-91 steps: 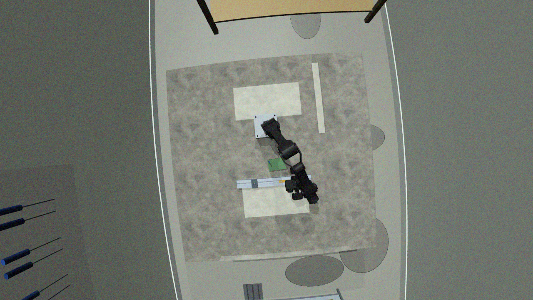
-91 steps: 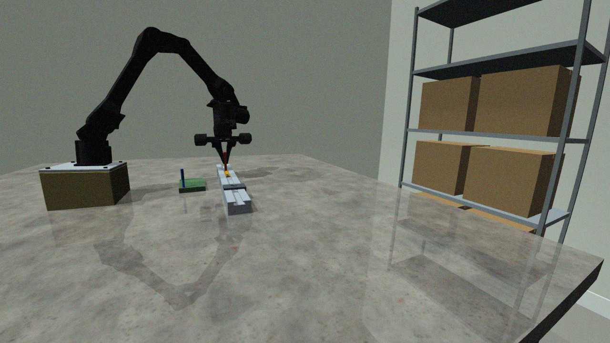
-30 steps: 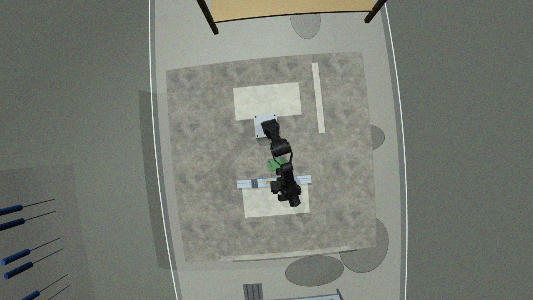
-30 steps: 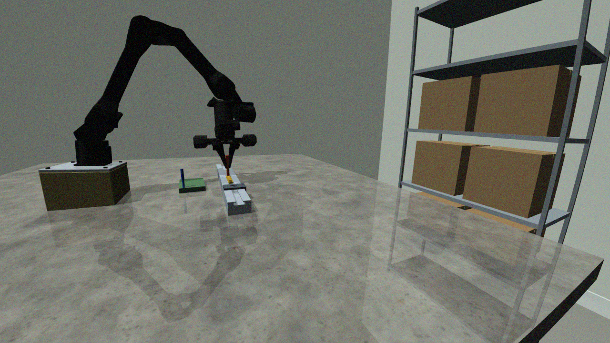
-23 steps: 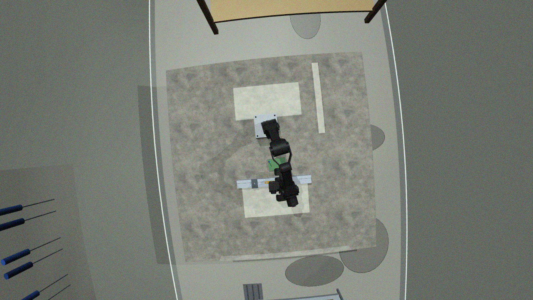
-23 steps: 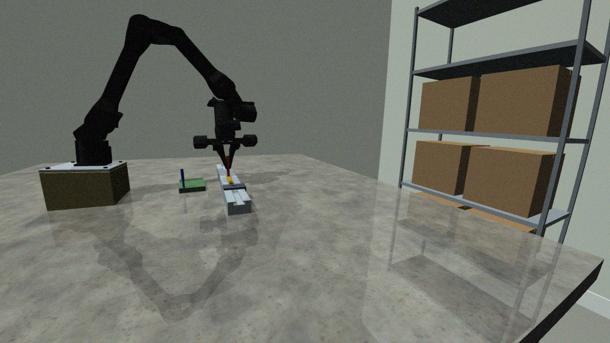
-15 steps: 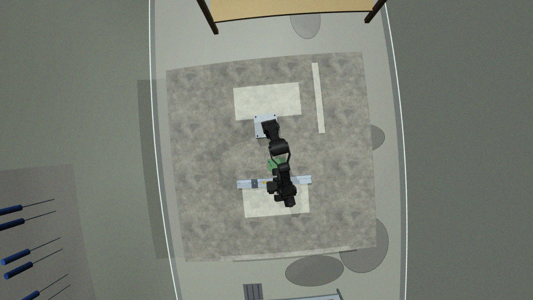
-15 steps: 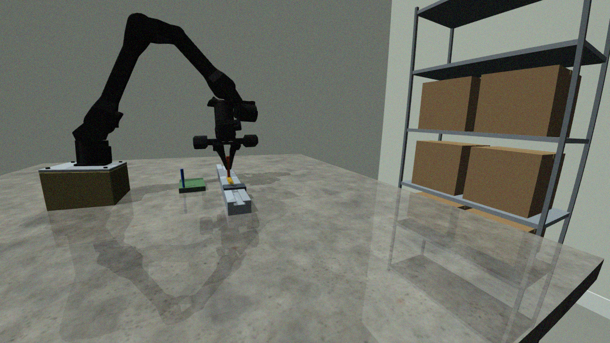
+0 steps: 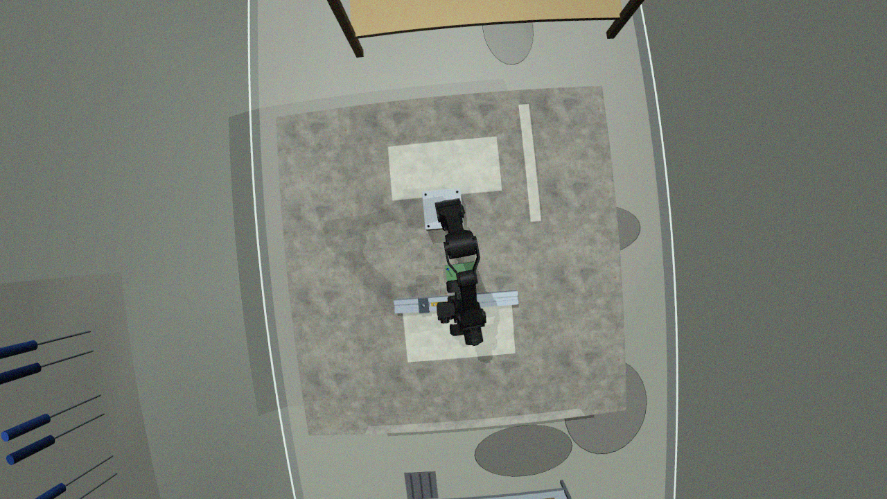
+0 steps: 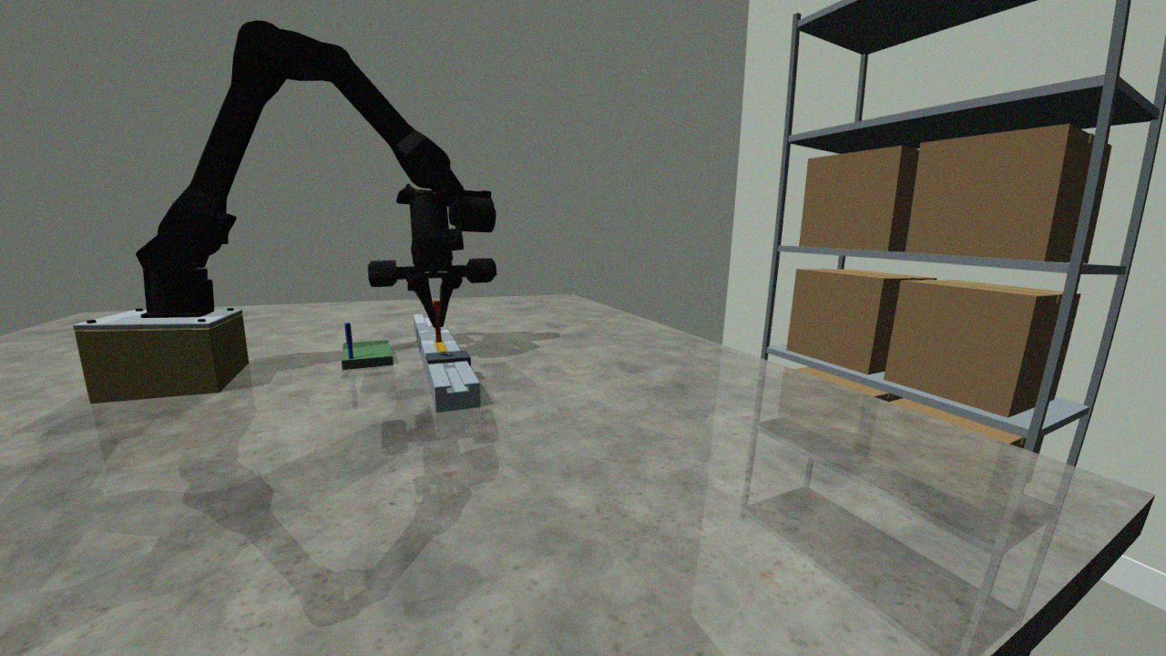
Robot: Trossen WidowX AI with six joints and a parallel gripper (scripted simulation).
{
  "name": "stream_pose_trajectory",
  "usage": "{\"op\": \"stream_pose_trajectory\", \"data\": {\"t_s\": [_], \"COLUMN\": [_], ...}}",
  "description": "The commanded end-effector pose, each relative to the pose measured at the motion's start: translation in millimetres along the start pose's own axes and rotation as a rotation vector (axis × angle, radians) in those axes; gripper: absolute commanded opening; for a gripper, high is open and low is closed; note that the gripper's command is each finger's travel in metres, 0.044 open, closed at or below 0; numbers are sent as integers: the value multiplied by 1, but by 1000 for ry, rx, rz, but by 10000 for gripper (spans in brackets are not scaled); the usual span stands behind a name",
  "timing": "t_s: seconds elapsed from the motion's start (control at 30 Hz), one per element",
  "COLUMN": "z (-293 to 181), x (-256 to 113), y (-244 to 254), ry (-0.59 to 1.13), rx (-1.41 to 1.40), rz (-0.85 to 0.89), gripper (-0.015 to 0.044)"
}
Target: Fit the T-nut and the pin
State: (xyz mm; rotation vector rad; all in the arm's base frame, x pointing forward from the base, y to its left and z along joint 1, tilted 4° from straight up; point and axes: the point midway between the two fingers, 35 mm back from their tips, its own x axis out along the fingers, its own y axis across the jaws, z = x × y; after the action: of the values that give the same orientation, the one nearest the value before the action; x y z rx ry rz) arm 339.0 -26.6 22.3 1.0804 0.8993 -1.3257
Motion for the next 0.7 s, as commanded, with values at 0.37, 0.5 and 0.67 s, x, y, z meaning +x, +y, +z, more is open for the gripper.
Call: {"op": "stream_pose_trajectory", "data": {"t_s": [0.37,0.5,0.67], "z": [24,30,33], "x": [7,9,10], "y": [-1,-1,-1], "ry": [-8,-9,-9], "rx": [-1,-1,-1], "rz": [1,1,1], "gripper": [-150,-150,-150]}}
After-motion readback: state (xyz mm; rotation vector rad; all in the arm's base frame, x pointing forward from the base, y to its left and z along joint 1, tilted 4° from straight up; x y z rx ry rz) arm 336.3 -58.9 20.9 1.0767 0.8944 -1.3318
